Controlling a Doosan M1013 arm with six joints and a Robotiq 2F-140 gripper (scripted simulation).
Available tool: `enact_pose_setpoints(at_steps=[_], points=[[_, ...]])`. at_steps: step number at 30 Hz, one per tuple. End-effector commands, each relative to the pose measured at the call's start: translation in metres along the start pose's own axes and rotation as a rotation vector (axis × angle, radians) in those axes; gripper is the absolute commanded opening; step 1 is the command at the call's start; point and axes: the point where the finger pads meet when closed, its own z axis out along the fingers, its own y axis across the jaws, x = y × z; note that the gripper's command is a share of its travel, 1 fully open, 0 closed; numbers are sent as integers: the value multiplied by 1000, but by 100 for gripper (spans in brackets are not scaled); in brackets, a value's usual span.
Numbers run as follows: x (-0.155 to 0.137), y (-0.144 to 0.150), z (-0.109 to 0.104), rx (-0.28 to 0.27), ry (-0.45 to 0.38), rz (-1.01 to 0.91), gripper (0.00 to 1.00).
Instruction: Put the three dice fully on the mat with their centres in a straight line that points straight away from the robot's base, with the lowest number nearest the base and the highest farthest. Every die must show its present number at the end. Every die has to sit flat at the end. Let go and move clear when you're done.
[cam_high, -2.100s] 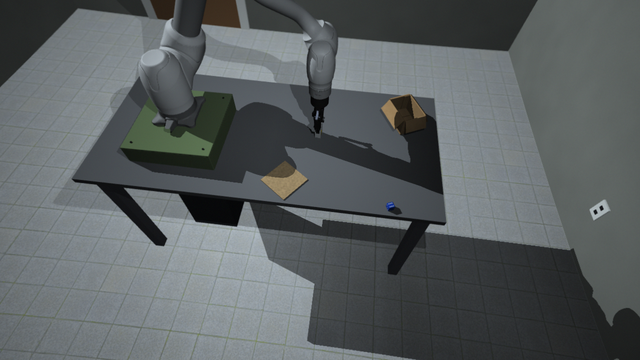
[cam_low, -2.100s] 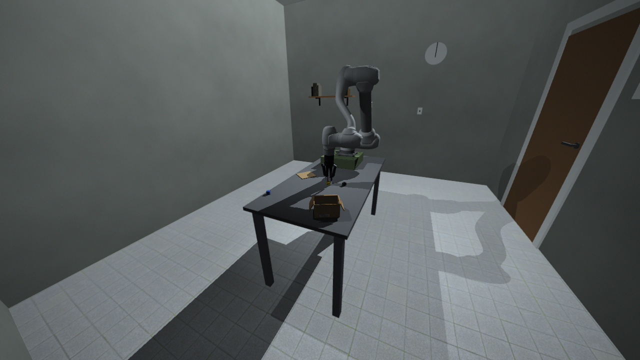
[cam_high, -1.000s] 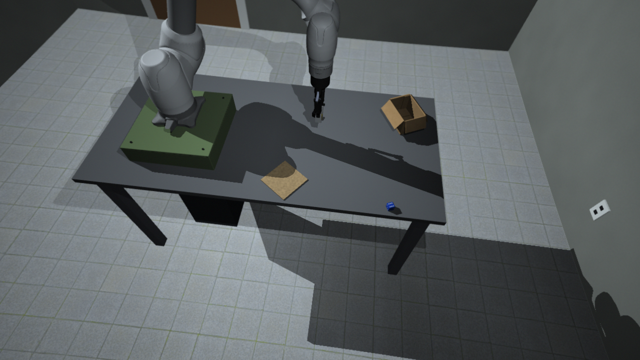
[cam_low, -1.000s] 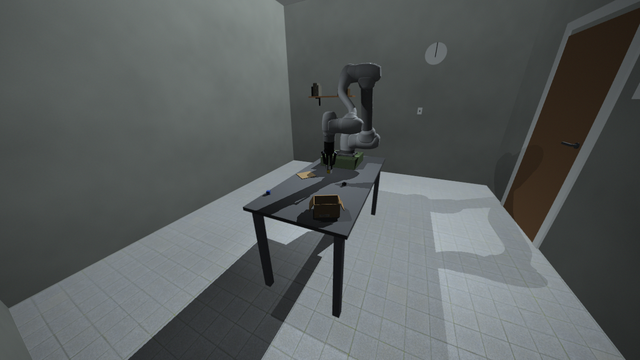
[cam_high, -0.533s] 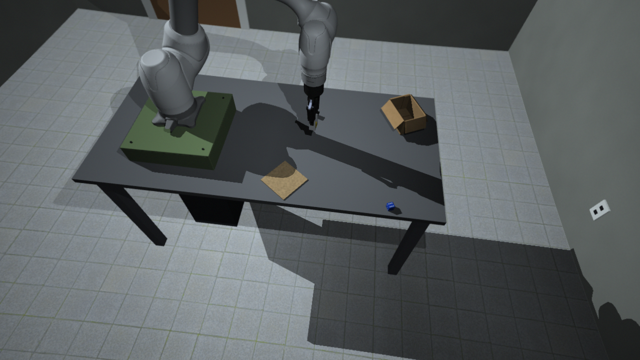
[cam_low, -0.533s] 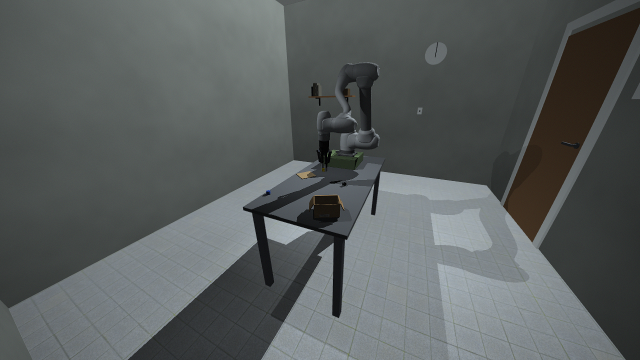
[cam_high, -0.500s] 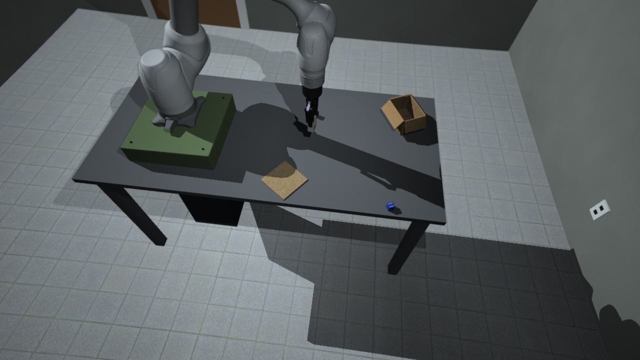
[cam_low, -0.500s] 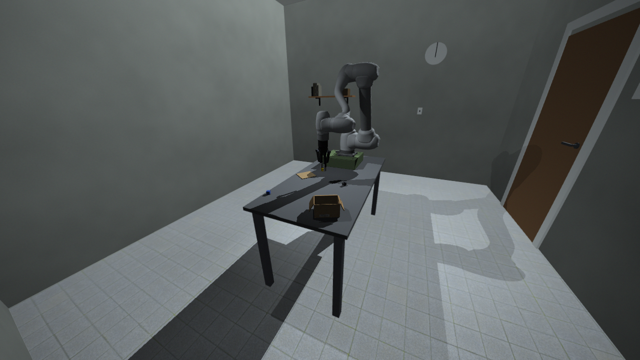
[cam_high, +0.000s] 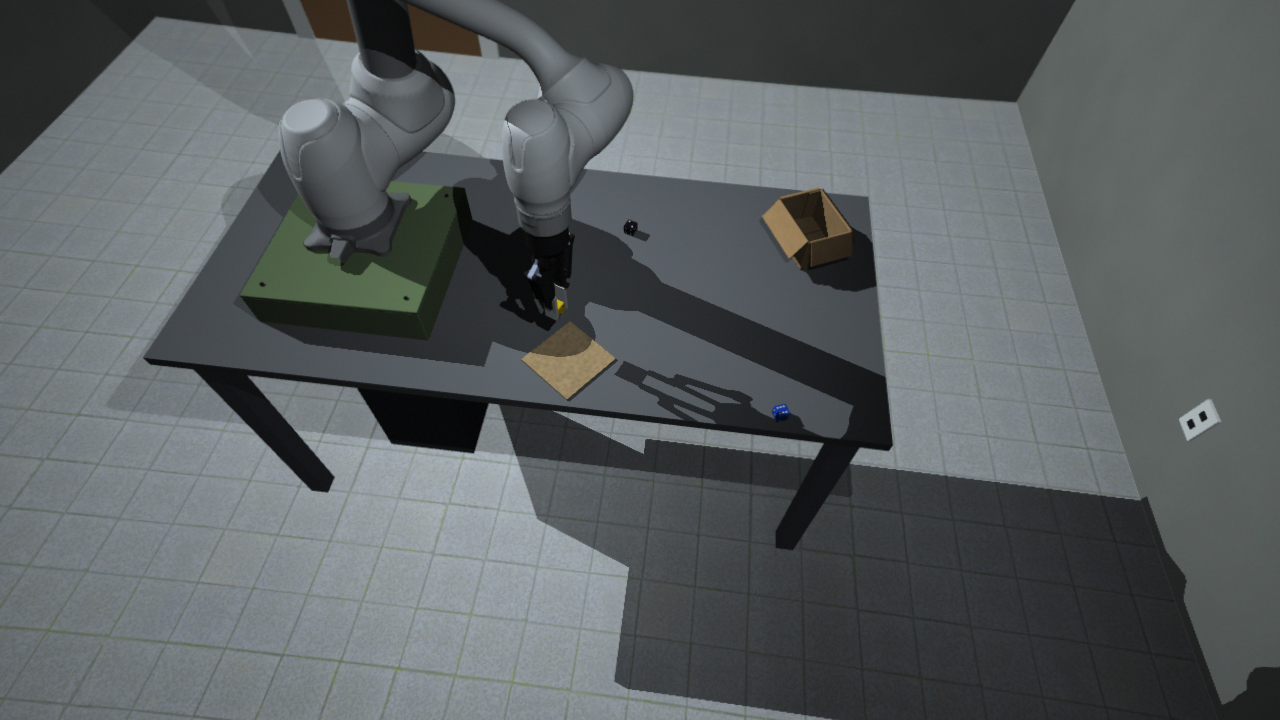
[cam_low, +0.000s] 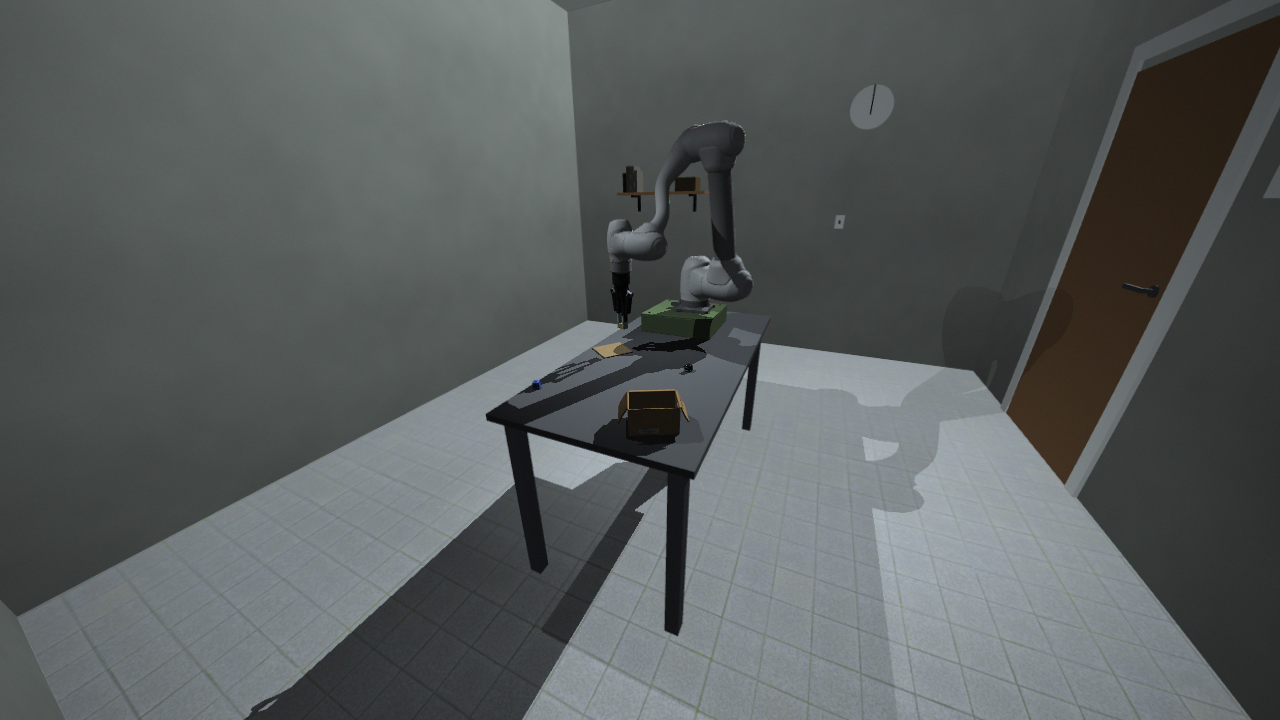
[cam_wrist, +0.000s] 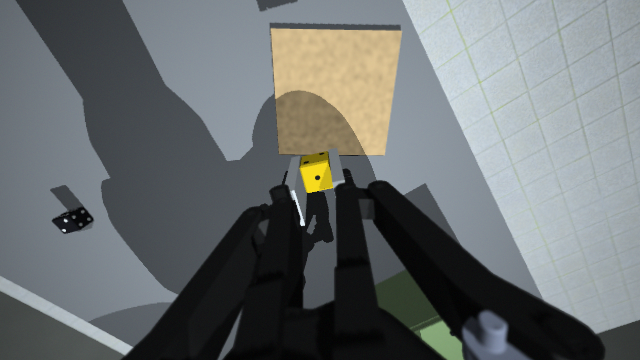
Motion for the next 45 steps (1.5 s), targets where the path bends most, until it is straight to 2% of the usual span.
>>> enact_pose_setpoints(at_steps=[1,21,45], points=[[-8,25,-1,2,2,31,21],[-10,29,5,2,2,35,21],[-7,28,90,2,2,35,21]])
